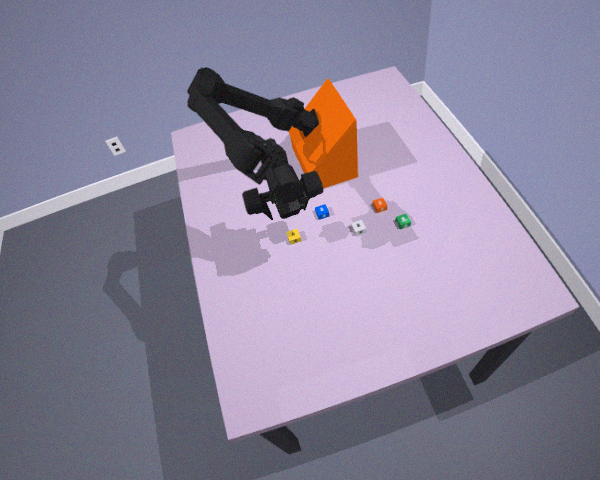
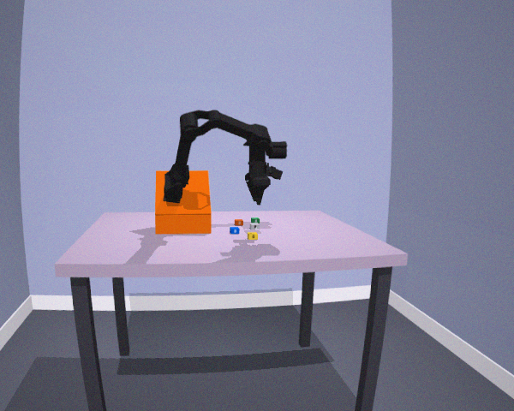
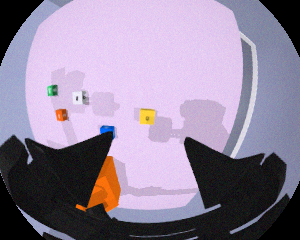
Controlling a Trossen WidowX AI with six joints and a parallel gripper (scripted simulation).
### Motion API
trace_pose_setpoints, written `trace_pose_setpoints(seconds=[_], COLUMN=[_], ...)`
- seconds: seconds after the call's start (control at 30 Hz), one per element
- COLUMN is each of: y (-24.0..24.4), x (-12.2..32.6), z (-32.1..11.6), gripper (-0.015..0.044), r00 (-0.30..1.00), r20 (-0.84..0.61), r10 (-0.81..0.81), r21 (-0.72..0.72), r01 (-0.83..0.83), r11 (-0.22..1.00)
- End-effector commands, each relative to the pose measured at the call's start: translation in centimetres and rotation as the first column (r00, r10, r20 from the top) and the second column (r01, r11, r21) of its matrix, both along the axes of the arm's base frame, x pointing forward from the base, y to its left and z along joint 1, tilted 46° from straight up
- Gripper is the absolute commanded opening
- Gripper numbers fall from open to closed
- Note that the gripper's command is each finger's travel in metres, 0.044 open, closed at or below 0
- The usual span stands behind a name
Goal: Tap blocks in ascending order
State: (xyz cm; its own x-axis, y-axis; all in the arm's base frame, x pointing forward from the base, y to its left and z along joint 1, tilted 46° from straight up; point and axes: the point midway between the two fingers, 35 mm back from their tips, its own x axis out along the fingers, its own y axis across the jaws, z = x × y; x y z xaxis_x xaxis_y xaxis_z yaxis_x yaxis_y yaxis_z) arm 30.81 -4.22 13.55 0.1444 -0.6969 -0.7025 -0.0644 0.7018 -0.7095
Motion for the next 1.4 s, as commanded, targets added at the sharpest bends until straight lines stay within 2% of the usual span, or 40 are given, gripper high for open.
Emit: trace_pose_setpoints(seconds=[0.0,0.03,0.27,0.5,0.53,1.37], y=[-0.4,-0.4,-5.9,-6.1,-6.1,-7.9], x=[-0.6,-0.6,0.4,0.4,0.4,0.8], z=[-0.1,-0.1,-5.6,-5.7,-5.7,-7.5], gripper=[0.04,0.04,0.0216,0.0032,0.002,0.002], r00=[0.999,0.999,1.0,1.0,1.0,1.0], r20=[-0.03,-0.03,-0.028,-0.029,-0.029,-0.029], r10=[0.012,0.012,0.011,0.012,0.012,0.012], r21=[-0.01,-0.01,-0.012,-0.013,-0.013,-0.014], r01=[-0.013,-0.013,-0.012,-0.012,-0.012,-0.012], r11=[1.0,1.0,1.0,1.0,1.0,1.0])
